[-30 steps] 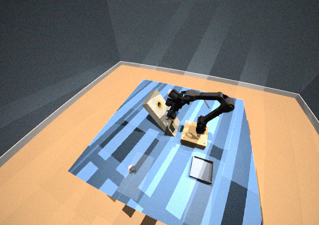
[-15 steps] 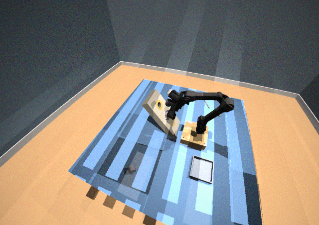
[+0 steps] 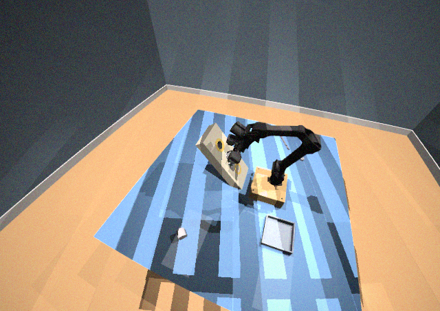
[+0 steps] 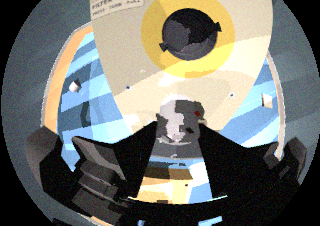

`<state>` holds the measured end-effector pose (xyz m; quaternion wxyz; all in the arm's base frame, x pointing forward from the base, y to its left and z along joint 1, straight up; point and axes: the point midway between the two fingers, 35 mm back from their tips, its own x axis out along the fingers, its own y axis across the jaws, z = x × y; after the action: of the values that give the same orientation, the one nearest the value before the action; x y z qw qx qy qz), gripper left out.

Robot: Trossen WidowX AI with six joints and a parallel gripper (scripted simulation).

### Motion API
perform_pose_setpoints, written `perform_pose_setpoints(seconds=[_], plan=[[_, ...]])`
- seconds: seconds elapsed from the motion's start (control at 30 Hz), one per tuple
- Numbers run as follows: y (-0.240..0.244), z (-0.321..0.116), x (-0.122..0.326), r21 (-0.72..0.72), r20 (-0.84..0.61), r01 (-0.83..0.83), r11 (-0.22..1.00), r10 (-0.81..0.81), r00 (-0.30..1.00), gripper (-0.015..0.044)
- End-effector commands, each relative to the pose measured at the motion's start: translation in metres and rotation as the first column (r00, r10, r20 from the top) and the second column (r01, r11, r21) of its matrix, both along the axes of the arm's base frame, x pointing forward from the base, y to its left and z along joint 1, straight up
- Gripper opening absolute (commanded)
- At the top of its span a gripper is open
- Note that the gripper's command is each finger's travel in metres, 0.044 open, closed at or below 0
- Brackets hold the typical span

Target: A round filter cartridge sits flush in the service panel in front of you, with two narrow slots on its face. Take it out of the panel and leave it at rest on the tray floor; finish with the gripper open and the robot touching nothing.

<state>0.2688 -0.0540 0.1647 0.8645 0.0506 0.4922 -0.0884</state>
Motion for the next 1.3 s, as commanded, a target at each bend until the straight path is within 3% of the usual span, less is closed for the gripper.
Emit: perform_pose_setpoints(seconds=[0.0, 0.6, 1.27], plan=[[-0.001, 0.010, 0.006, -0.003, 0.016, 0.000, 1.000, 0.001, 1.000, 0.0000], [0.008, 0.088, -0.036, -0.002, 0.012, 0.000, 1.000, 0.000, 1.000, 0.0000], [0.054, 0.082, -0.019, 0.006, 0.000, 0.001, 1.000, -0.001, 1.000, 0.0000]])
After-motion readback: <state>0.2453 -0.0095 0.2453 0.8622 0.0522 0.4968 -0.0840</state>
